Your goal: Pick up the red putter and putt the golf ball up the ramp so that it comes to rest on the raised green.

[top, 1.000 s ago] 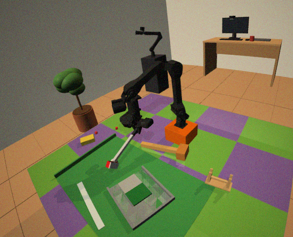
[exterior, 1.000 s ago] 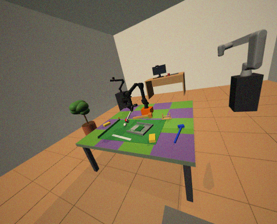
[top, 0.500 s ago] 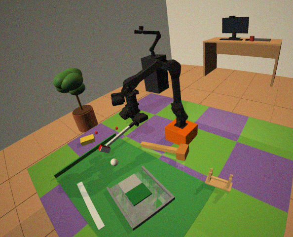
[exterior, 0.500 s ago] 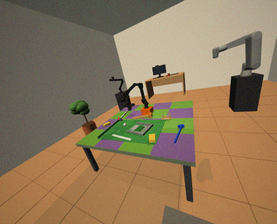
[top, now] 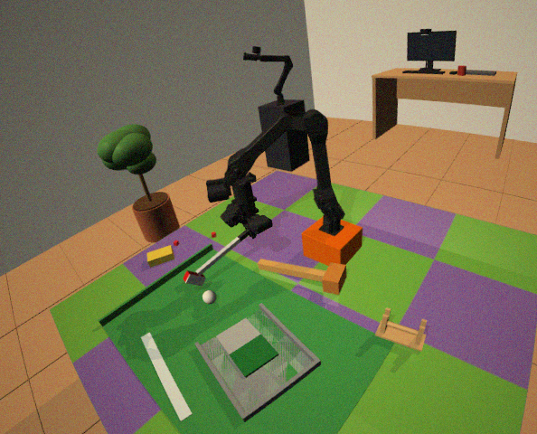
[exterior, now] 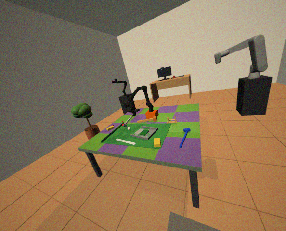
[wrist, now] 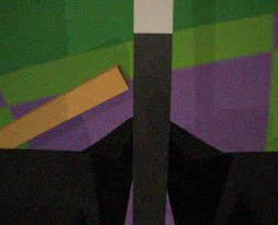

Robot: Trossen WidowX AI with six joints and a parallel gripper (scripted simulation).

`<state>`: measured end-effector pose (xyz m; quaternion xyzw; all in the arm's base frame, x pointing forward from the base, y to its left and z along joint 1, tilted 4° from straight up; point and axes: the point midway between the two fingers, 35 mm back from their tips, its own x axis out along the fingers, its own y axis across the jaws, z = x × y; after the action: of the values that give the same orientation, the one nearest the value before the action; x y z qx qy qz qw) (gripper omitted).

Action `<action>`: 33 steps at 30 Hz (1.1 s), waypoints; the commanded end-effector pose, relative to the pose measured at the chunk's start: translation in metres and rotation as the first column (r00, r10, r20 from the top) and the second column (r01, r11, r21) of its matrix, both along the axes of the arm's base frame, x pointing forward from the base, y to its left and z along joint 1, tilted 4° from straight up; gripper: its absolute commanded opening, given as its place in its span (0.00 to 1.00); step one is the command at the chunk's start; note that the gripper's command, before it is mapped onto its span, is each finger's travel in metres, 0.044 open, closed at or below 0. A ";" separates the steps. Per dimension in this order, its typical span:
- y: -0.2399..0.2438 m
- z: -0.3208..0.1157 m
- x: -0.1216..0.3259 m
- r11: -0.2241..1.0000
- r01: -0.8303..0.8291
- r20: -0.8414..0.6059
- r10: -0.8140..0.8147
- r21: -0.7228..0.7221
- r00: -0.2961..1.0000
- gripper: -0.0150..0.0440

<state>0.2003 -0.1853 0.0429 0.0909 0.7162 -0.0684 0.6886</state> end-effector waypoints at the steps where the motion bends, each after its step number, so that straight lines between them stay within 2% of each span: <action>1: 0.000 -0.008 0.000 1.000 0.004 0.002 -0.004 -0.004 1.000 0.25; 21: 0.001 -0.037 -0.001 1.000 0.004 0.002 -0.004 -0.004 1.000 0.25; 33: 0.001 -0.034 -0.001 1.000 0.001 0.002 -0.001 -0.002 1.000 0.25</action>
<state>0.1987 -0.1839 0.0082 0.0913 0.7163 -0.0687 0.6884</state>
